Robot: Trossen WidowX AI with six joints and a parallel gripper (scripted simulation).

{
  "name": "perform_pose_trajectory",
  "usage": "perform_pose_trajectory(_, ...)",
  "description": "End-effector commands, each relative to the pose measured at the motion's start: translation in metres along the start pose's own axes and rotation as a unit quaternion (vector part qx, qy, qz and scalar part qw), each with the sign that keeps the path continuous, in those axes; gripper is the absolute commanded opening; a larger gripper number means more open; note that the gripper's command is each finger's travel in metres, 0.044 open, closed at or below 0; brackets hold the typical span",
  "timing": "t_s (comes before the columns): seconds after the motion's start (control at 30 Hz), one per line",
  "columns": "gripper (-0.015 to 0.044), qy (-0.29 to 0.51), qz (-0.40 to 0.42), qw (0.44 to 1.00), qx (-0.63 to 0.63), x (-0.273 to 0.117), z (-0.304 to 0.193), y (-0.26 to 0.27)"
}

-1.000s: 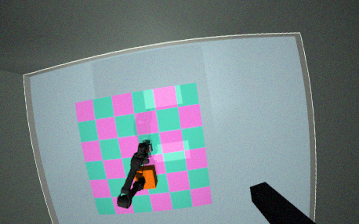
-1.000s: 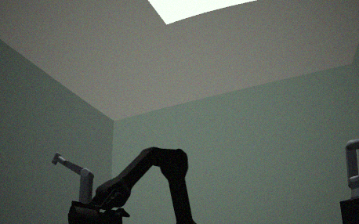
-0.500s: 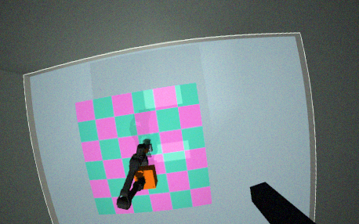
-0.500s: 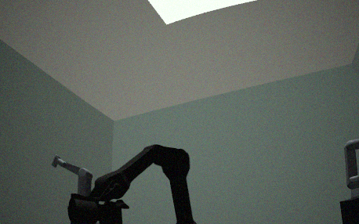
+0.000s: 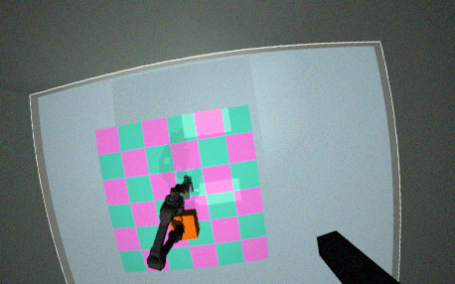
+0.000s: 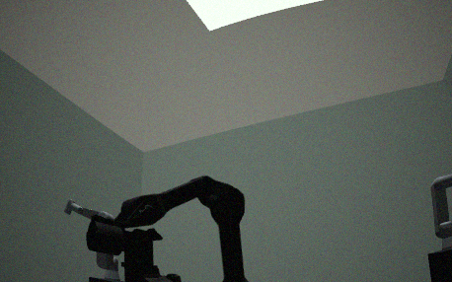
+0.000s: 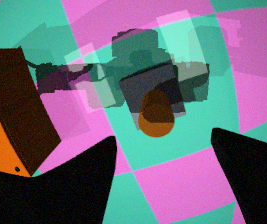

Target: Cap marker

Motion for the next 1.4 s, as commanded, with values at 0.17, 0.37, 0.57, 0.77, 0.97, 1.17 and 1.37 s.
perform_pose_trajectory(0.17,0.0072,-0.001,-0.002,0.888,0.46,0.004,-0.003,0.002)
perform_pose_trajectory(0.37,0.0,-0.002,-0.001,0.795,0.606,0.006,-0.004,0.002)
perform_pose_trajectory(0.57,0.0,-0.002,-0.001,0.795,0.606,0.006,-0.004,0.002)
perform_pose_trajectory(0.77,0.0,-0.002,-0.001,0.795,0.606,0.006,-0.004,0.002)
perform_pose_trajectory(0.97,0.0,-0.002,-0.001,0.795,0.606,0.006,-0.004,0.002)
perform_pose_trajectory(1.17,0.0,-0.002,-0.001,0.795,0.606,0.01,-0.004,0.002)
perform_pose_trajectory(1.37,0.0,-0.002,-0.001,0.795,0.606,0.019,-0.004,0.002)
Point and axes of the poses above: the point midway between the two fingers, 35 mm back from their tips, its own x axis out along the fingers, its own y axis across the jaws, z = x × y, the point moved 8 cm from there along -x, back along the fingers, and after that the axes turned 13 degrees about x, right-handed, at the moved point
